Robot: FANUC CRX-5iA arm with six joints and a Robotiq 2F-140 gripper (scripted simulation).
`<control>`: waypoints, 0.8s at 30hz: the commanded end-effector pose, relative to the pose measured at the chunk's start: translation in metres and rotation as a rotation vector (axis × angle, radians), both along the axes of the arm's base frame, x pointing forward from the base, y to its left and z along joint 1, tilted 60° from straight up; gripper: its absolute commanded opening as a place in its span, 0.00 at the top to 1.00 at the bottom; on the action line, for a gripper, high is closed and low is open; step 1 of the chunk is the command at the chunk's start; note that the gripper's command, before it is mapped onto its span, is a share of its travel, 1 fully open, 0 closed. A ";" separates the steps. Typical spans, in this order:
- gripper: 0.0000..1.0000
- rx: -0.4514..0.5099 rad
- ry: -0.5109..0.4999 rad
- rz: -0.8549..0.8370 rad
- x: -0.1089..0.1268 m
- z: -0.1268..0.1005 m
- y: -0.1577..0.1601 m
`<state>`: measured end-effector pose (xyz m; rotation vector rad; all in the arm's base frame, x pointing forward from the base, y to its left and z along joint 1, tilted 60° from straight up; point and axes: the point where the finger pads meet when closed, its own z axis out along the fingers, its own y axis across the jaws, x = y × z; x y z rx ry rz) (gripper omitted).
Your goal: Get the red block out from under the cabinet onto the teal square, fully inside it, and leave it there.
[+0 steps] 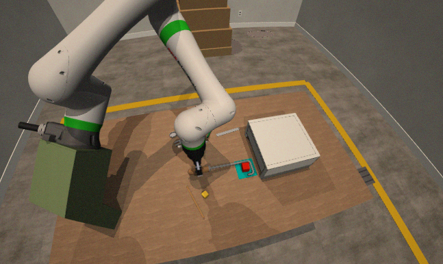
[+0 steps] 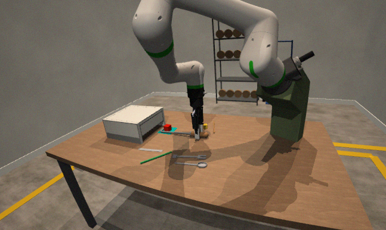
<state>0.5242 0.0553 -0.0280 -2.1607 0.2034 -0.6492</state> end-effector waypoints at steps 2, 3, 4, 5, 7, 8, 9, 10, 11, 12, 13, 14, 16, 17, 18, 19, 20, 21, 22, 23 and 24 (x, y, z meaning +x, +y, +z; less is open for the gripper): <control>0.66 0.000 0.000 0.000 -0.001 0.001 -0.002; 0.66 0.000 0.000 0.000 -0.002 0.002 -0.002; 0.66 0.000 0.000 0.000 -0.002 0.002 -0.003; 0.66 0.000 0.000 0.000 -0.003 0.003 -0.004; 0.66 0.000 0.000 0.000 -0.005 0.005 -0.007; 0.66 0.000 0.000 0.000 -0.006 0.006 -0.009; 0.66 0.000 0.000 0.000 -0.008 0.007 -0.011; 0.66 0.000 0.000 0.000 -0.009 0.009 -0.013; 0.66 0.000 0.000 0.000 -0.011 0.011 -0.015; 0.66 0.000 0.000 0.000 -0.013 0.012 -0.017; 0.66 0.000 0.000 0.000 -0.015 0.014 -0.020; 0.66 0.000 0.000 0.000 -0.017 0.016 -0.022; 0.66 0.000 0.000 0.000 -0.017 0.016 -0.022; 0.66 0.000 0.000 0.000 -0.019 0.018 -0.025; 0.66 0.000 0.000 0.000 -0.021 0.020 -0.028; 0.66 0.000 0.000 0.000 -0.023 0.023 -0.031; 0.66 0.000 0.000 0.000 -0.026 0.025 -0.034; 0.66 0.000 0.000 0.000 -0.028 0.027 -0.038; 0.66 0.000 0.000 0.000 -0.031 0.030 -0.041; 0.66 0.000 0.000 0.000 -0.033 0.032 -0.044; 0.66 0.000 0.000 0.000 -0.036 0.035 -0.048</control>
